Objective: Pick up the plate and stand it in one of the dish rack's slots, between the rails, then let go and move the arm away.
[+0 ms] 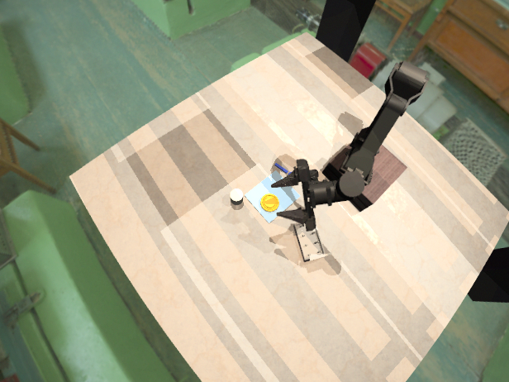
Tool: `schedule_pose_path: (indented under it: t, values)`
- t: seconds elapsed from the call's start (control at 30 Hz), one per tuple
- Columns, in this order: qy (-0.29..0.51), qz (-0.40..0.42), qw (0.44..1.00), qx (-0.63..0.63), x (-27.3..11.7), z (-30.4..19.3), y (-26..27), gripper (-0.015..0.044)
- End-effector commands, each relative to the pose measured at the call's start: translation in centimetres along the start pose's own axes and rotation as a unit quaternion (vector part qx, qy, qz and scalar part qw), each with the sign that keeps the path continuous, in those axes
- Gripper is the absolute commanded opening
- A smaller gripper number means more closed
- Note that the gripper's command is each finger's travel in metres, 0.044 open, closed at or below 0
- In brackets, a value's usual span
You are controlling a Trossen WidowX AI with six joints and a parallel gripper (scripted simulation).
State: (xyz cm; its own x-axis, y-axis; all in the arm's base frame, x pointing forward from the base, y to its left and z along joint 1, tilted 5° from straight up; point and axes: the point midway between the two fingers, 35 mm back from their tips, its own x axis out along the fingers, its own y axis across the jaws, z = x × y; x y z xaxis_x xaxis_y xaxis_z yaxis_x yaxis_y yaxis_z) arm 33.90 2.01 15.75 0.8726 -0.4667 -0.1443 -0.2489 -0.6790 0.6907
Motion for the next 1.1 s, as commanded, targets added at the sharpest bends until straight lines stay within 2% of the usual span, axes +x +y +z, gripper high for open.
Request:
schedule_pose_path:
  t: [0.0,0.53,1.07]
  values:
    - [0.0,-0.001,1.0,-0.003,0.0,0.0,0.0,0.04]
    - [-0.03,-0.067,0.965,-0.253,2.4,1.0,-1.7,0.04]
    - [-0.037,-0.157,0.858,-0.487,4.5,2.6,-3.2,0.04]
